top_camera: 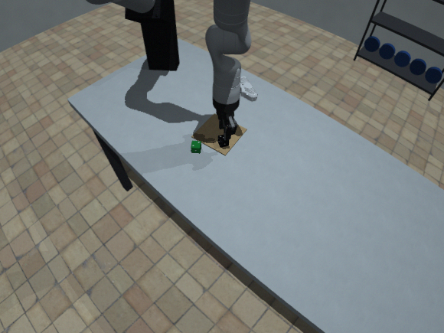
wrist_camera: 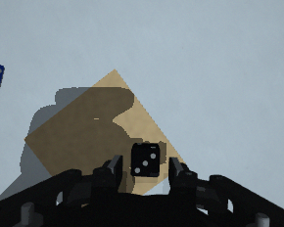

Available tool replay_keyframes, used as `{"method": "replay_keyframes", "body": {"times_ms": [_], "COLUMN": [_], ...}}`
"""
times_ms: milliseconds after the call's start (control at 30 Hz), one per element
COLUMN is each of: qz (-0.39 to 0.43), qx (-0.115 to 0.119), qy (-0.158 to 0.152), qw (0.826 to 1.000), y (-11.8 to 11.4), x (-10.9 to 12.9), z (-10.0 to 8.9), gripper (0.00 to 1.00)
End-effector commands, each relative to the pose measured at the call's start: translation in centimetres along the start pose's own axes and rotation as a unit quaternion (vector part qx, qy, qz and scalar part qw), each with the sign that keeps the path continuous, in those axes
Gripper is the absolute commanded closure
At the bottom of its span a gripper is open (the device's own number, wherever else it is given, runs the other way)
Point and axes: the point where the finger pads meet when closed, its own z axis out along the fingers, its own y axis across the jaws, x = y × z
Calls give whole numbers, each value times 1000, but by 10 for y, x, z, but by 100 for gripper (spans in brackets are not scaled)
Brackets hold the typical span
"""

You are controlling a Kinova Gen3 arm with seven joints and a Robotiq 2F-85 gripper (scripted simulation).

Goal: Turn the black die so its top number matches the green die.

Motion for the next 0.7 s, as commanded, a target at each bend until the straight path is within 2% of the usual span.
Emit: {"method": "replay_keyframes", "body": {"times_ms": [0,667], "qz": [1,1], "qx": [1,1], "qy": [-4,-4], "qw": [1000,1000], "y": [-1,-1], "x": [-3,-3], "z": [5,10], "gripper": [54,54]}}
